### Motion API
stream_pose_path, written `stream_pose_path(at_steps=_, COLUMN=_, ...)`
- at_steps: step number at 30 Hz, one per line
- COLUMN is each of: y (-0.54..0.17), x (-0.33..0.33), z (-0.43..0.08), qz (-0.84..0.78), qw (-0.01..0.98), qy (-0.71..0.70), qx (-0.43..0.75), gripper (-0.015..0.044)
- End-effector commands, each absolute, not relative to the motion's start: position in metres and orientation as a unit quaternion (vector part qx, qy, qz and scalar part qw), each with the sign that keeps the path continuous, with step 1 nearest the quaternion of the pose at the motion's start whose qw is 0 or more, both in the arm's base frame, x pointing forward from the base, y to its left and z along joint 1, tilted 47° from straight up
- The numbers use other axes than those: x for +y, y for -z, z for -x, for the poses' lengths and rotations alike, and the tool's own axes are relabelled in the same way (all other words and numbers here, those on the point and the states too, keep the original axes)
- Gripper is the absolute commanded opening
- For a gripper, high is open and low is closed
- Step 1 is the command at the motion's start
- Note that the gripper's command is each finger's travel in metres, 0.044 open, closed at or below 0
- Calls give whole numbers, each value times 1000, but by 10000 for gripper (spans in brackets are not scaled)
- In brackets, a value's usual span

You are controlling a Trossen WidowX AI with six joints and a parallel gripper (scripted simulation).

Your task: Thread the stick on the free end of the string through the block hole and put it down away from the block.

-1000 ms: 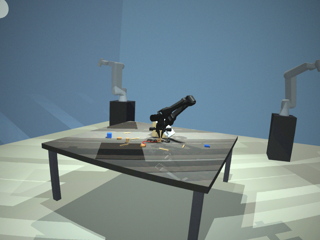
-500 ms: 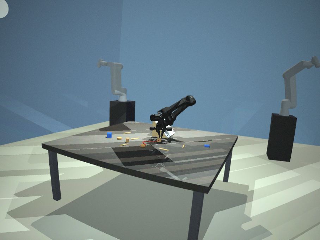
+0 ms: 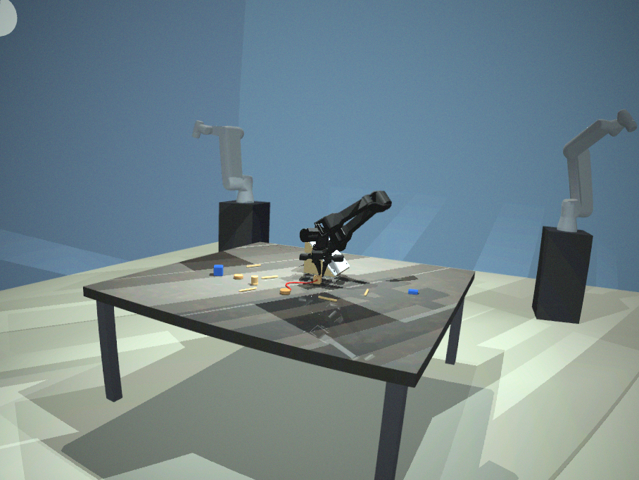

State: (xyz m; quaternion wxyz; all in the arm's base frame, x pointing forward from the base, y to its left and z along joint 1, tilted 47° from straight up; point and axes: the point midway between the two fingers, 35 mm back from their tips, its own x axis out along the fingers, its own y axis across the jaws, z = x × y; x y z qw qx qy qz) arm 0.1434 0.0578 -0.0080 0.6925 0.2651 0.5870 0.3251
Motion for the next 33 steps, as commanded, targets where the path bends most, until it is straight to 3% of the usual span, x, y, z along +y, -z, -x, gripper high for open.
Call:
stream_pose_path(at_steps=1, y=9, x=58, z=-138, qz=-268, qw=689, qy=-322, qx=591, gripper=0)
stream_pose_path(at_steps=15, y=10, x=58, z=-128, qz=-280, qw=685, qy=-314, qx=596, gripper=0)
stream_pose_path(at_steps=23, y=5, x=52, z=-134, qz=-276, qw=689, qy=-314, qx=592, gripper=210)
stream_pose_path(at_steps=33, y=-46, x=-2, z=-130, qz=-276, qw=688, qy=-315, qx=593, gripper=210)
